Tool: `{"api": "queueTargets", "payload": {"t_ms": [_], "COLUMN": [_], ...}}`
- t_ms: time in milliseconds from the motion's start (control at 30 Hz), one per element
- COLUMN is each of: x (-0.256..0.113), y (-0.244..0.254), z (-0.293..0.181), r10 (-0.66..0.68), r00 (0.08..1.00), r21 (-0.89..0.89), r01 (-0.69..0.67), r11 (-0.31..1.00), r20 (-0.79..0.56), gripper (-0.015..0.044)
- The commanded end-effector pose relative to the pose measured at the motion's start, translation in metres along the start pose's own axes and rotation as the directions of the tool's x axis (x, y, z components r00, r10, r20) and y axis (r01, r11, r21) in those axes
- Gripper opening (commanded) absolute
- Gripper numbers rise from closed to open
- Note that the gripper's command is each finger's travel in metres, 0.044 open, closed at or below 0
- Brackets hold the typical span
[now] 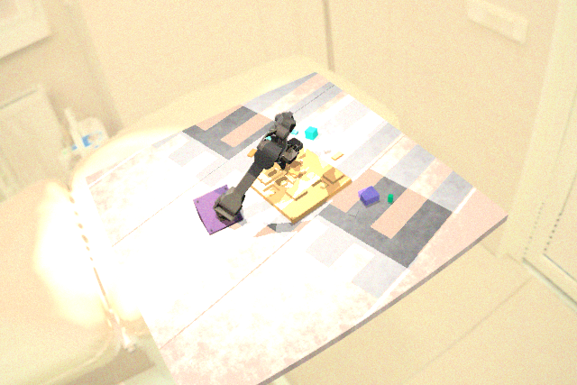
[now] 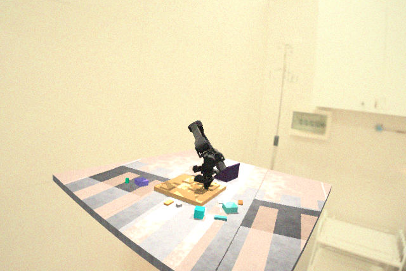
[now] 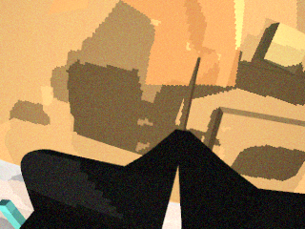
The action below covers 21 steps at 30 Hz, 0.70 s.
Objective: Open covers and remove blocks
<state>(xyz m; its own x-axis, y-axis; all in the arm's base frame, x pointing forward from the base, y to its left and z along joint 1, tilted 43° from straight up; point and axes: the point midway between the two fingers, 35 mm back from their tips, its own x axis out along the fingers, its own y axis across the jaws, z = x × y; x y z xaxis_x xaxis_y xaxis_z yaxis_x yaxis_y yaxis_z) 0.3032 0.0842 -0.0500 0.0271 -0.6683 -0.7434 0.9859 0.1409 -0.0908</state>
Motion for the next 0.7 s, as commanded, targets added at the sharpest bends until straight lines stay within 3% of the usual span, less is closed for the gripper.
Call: {"api": "queueTargets", "payload": {"t_ms": [0,667], "x": [-0.001,-0.001], "y": [0.008,0.029], "z": [-0.001,-0.002], "r10": [0.005,0.006], "r00": [1.0,1.0], "r21": [-0.001,0.0], "r01": [-0.005,-0.006], "r11": [1.0,1.0], "r20": [0.001,0.001], "gripper": [0.0,0.0]}}
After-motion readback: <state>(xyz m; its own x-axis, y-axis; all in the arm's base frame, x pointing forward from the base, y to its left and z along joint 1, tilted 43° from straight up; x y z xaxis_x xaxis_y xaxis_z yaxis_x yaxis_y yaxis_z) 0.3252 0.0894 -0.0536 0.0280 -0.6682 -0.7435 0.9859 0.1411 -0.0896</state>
